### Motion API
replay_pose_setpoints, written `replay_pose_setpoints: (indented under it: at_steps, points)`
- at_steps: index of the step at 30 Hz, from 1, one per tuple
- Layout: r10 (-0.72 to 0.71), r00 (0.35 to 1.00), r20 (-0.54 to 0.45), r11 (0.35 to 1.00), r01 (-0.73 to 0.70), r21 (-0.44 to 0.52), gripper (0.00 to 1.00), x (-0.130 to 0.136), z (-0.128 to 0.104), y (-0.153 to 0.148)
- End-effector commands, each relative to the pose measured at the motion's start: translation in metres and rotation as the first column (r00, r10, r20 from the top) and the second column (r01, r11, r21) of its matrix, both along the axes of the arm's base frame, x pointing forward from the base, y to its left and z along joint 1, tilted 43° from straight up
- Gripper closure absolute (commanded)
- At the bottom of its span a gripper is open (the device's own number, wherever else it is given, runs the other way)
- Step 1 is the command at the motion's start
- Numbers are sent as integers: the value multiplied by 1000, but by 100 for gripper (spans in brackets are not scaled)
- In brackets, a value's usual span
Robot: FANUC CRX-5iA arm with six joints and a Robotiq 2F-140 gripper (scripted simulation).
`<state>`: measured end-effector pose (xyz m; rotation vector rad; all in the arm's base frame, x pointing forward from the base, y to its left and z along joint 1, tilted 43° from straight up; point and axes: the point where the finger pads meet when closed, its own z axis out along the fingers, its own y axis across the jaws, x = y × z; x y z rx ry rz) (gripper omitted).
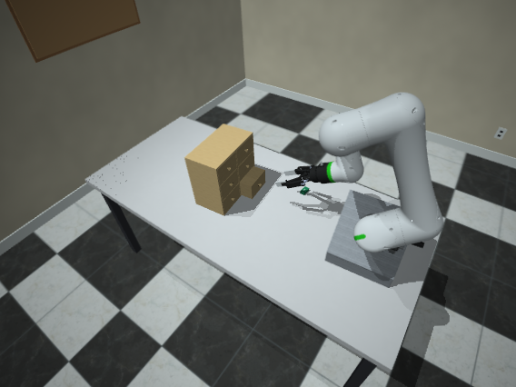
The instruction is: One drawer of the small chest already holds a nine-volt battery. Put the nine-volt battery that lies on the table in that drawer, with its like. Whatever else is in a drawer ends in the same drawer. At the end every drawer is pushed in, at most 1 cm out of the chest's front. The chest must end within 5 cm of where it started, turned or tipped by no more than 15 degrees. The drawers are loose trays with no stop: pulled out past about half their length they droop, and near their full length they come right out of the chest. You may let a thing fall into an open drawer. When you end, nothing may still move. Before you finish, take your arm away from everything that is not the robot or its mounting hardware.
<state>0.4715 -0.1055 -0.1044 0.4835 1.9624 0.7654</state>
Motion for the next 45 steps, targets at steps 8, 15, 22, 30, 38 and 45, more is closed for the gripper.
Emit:
replay_pose_setpoints:
  at_steps: [8, 15, 22, 30, 38, 45]
  points:
    - [0, 1000, 0, 1000, 0, 0, 100, 0, 0, 0]
    - [0, 1000, 0, 1000, 0, 0, 100, 1, -1, 0]
    - [0, 1000, 0, 1000, 0, 0, 100, 11, -11, 10]
    - [0, 1000, 0, 1000, 0, 0, 100, 29, -29, 26]
    - [0, 1000, 0, 1000, 0, 0, 100, 55, -55, 50]
    - [0, 1000, 0, 1000, 0, 0, 100, 65, -65, 59]
